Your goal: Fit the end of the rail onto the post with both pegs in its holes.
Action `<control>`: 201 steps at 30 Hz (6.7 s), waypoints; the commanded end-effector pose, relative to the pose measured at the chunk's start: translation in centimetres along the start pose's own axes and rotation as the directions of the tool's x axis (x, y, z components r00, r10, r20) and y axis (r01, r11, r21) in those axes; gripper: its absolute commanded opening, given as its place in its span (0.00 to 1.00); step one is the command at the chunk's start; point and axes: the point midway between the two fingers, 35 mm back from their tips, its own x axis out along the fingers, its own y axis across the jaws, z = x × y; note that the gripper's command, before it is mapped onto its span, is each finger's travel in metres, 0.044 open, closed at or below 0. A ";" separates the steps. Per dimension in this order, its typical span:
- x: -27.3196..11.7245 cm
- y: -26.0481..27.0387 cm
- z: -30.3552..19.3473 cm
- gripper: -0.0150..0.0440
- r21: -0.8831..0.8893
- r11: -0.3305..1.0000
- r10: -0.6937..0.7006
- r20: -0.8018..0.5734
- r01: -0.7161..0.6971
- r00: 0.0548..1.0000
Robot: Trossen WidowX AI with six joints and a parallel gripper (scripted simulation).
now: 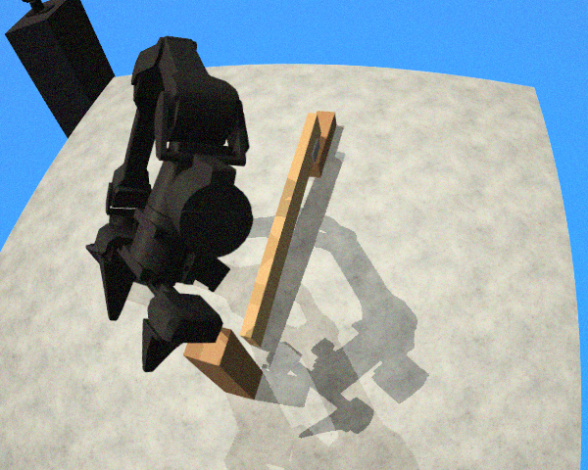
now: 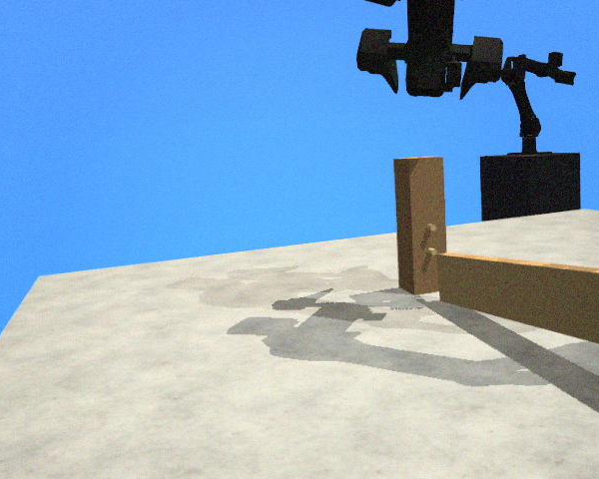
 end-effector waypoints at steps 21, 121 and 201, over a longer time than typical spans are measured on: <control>-6.6 9.4 23.2 1.00 -0.411 0.852 0.165 0.799 0.324 0.579; -2.8 10.2 28.1 0.25 -0.411 0.852 0.166 0.800 0.325 0.577; -4.2 9.7 26.2 0.25 -0.411 0.852 0.165 0.800 0.325 0.577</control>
